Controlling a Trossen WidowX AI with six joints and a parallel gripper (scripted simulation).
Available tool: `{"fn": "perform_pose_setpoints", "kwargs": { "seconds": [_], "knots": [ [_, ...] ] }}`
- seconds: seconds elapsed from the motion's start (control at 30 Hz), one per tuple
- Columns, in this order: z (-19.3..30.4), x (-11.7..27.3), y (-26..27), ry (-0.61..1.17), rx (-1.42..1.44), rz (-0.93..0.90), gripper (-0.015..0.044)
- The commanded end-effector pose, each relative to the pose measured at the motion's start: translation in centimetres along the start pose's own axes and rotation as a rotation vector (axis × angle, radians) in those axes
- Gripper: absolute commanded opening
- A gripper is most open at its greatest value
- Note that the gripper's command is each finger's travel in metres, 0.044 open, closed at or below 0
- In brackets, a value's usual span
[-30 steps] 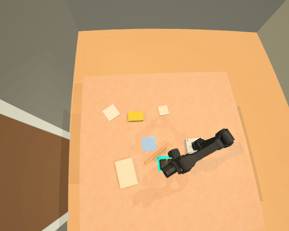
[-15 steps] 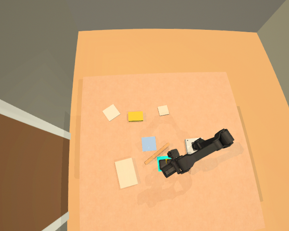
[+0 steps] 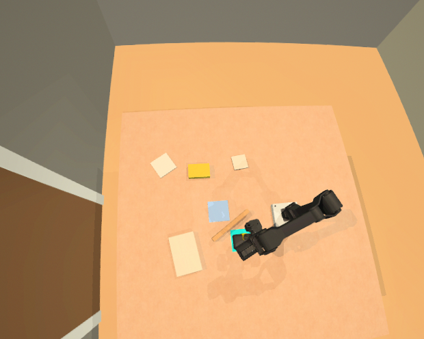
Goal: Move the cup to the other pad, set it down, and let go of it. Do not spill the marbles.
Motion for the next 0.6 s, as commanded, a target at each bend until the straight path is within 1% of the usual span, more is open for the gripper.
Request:
{"fn": "perform_pose_setpoints", "kwargs": {
  "seconds": [0.0, 0.57],
  "knots": [
    [0.0, -0.9, -0.2, -0.007, -0.003, 0.014, 0.0000],
    [-0.1, -3.0, -0.4, -0.007, -0.003, 0.014, 0.0000]
  ]
}}
Point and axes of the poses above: the point midway between the two fingers, 35 mm back from their tips, its own x axis back along the fingers, its own y axis across the jaws, z = x × y, the point moved 9 cm from there along x, back along the fingers, and after that the axes turned 10 degrees about x, right-handed, at the moved point
